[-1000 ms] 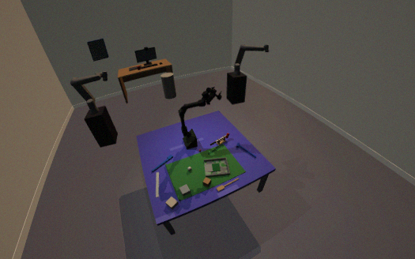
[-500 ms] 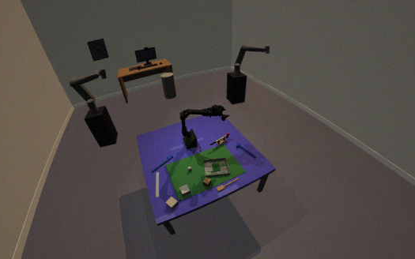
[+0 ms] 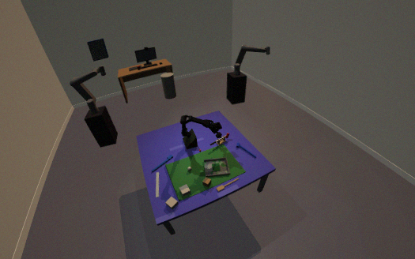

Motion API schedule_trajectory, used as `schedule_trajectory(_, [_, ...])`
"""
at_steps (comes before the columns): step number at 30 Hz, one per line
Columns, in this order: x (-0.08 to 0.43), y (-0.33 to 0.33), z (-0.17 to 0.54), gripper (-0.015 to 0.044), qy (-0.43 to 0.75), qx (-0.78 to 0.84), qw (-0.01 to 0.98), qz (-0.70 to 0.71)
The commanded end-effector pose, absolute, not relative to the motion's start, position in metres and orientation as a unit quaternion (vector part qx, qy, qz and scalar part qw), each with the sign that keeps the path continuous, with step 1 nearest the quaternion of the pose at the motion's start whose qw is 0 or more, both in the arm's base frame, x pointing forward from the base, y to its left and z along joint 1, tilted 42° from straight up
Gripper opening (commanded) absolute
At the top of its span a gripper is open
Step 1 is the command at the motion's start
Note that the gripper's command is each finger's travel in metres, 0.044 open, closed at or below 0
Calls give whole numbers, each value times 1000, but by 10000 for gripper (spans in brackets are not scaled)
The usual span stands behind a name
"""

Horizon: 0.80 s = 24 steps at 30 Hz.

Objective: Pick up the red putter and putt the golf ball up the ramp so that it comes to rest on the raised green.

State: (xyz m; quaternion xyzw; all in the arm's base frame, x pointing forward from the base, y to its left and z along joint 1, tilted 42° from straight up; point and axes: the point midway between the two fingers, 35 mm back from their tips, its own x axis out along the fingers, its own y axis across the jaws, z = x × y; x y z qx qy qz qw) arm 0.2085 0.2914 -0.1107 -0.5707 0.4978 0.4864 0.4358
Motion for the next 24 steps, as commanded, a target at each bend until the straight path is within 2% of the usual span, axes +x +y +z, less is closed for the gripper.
schedule_trajectory(1, [209, 236, -118, 440, 527, -617, 339, 476])
schedule_trajectory(5, [208, 199, -115, 440, 542, -640, 267, 475])
schedule_trajectory(24, [212, 172, -143, 440, 542, -640, 267, 474])
